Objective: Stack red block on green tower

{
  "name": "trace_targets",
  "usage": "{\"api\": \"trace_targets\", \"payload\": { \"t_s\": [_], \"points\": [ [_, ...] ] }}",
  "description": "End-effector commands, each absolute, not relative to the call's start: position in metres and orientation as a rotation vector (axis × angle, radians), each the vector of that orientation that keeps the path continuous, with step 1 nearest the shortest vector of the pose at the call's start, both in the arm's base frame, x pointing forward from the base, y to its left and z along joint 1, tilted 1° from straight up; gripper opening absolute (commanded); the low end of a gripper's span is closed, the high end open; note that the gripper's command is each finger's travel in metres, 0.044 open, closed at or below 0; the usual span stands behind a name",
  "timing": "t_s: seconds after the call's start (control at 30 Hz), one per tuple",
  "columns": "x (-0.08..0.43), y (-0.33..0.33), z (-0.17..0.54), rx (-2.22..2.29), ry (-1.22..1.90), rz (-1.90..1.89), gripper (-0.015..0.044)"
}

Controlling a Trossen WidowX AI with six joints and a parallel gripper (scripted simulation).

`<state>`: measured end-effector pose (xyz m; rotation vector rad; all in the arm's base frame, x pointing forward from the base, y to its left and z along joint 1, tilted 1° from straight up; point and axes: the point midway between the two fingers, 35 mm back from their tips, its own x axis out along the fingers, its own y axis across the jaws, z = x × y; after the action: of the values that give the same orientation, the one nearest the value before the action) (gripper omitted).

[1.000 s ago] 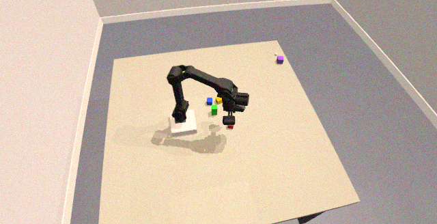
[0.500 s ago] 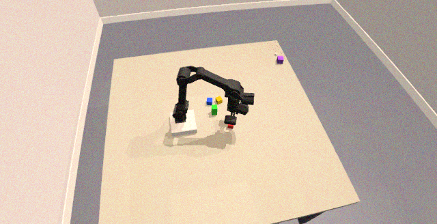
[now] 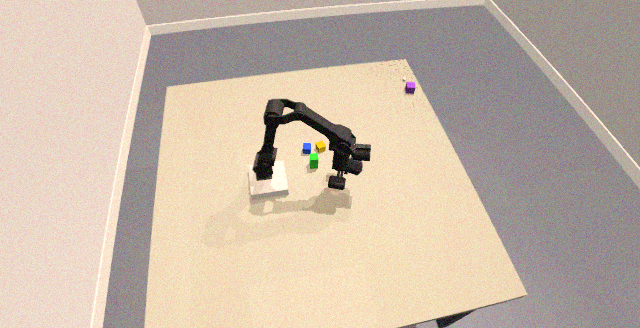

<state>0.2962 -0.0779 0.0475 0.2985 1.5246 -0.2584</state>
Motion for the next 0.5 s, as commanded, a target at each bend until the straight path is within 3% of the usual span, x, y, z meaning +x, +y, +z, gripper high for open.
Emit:
{"api": "trace_targets", "payload": {
  "t_s": [0.0,0.47],
  "points": [
    [0.296,-0.078,0.043,0.3,1.523,-0.266,0.044],
    [0.297,-0.078,0.02,0.3,1.524,-0.266,0.044]
  ]
}}
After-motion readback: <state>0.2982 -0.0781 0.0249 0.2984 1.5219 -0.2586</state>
